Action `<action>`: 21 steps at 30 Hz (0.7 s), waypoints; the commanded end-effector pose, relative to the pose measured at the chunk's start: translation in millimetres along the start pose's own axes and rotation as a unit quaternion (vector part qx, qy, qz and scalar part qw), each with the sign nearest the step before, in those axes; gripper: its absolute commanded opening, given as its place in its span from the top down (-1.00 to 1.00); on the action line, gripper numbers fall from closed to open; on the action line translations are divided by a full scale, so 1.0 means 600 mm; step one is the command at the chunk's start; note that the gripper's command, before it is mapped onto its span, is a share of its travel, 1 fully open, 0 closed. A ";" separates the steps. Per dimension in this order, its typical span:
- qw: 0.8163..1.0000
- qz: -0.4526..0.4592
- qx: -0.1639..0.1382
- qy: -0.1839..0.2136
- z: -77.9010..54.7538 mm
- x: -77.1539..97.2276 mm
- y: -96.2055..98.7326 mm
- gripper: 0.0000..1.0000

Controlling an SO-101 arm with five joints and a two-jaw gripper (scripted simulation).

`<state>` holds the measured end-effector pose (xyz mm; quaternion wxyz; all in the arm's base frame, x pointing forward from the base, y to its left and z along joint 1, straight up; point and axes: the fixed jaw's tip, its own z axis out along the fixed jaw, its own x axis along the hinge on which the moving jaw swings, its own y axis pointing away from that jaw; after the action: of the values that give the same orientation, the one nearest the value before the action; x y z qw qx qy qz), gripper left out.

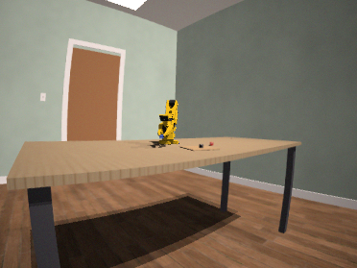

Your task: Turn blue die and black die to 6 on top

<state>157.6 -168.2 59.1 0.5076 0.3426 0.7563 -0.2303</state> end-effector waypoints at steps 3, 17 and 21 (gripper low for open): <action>1.000 -0.004 -0.003 -0.012 0.000 -0.007 0.002 1.00; 1.000 -0.004 -0.003 -0.012 0.002 0.000 0.002 1.00; 1.000 -0.004 -0.003 -0.012 0.003 0.002 0.002 1.00</action>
<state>157.3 -167.8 53.1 0.5048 0.3433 0.7582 -0.2291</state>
